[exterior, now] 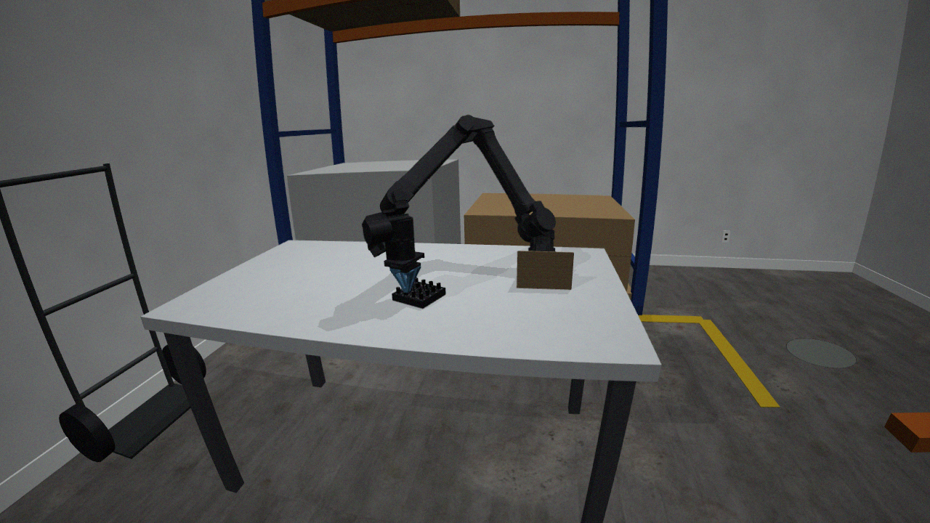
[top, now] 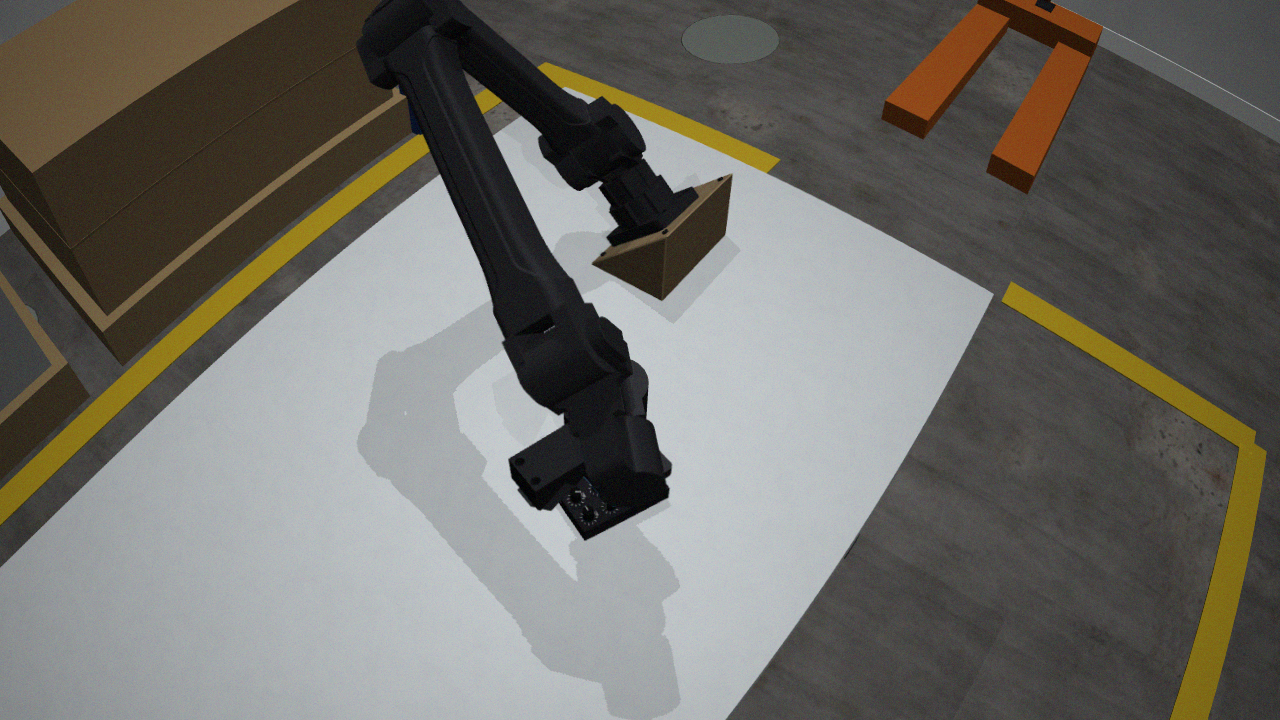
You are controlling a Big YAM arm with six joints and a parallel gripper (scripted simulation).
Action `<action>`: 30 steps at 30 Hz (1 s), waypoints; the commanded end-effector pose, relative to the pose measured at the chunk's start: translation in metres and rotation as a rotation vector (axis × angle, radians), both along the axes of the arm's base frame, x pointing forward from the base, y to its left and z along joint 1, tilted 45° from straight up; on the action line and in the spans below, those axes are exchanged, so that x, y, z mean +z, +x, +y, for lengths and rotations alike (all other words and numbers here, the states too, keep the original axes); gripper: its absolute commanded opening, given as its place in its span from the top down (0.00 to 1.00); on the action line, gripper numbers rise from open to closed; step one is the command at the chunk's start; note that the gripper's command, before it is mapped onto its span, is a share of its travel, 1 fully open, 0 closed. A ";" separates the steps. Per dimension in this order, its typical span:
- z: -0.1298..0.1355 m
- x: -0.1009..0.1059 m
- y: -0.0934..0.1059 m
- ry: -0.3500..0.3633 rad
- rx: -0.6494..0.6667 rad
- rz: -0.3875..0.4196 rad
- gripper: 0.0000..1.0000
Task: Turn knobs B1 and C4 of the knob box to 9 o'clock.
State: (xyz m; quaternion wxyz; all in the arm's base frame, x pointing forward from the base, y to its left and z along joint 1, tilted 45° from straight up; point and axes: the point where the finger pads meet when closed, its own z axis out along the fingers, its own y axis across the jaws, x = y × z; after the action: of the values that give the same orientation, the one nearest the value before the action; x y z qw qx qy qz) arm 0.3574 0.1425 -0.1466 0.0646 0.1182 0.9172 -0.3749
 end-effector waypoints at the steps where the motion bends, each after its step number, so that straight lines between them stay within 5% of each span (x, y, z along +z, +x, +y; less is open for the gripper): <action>1: -0.001 -0.001 0.008 0.007 0.044 0.042 0.93; 30: 0.000 -0.001 0.008 -0.008 0.457 0.447 0.93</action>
State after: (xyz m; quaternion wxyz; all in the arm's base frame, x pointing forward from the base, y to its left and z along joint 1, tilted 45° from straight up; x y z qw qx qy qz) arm 0.3578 0.1424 -0.1465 -0.0359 -0.1278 0.9157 -0.3792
